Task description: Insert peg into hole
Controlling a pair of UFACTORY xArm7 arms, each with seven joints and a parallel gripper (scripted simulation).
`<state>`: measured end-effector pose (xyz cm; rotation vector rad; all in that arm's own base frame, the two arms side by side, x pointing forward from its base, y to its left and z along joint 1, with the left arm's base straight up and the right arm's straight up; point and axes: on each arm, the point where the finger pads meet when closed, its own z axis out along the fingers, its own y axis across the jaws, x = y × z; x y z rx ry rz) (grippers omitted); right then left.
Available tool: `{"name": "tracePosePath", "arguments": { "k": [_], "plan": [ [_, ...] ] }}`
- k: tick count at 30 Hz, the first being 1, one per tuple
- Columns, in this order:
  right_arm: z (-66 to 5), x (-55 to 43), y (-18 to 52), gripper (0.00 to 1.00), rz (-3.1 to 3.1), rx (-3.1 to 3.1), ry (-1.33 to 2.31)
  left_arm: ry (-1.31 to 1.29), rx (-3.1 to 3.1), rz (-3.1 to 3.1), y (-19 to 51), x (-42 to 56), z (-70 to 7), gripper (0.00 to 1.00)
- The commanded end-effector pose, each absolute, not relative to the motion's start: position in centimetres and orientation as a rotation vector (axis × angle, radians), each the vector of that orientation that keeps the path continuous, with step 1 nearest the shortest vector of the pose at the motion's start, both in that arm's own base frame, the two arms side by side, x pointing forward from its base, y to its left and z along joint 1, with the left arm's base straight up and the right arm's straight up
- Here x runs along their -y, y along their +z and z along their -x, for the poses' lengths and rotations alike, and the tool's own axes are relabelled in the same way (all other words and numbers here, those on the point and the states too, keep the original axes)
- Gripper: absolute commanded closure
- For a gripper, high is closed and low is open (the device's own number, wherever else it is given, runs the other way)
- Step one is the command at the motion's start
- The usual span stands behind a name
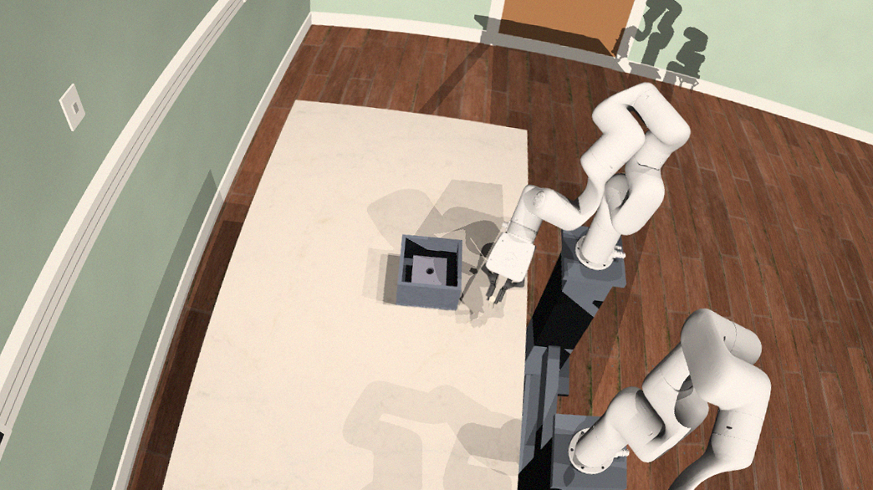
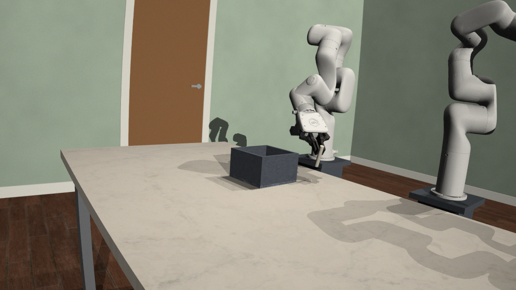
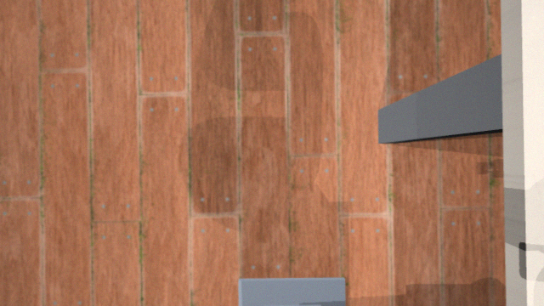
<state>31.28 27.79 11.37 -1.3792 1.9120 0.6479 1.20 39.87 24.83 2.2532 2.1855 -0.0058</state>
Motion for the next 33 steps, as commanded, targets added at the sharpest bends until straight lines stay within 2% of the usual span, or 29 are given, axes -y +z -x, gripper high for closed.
{"name": "tracePosePath", "arguments": {
  "k": [1,33],
  "plan": [
    [-31.2,-27.79,11.3,1.0,1.328,-1.836,0.694,0.0,-2.187,-2.255,25.0,-39.98,-1.22,0.0],
    [-31.2,-27.77,11.29,1.0,1.18,-1.63,0.823,0.0,-2.187,-2.255,25.0,-39.98,-1.22,0.0]
  ]
}}
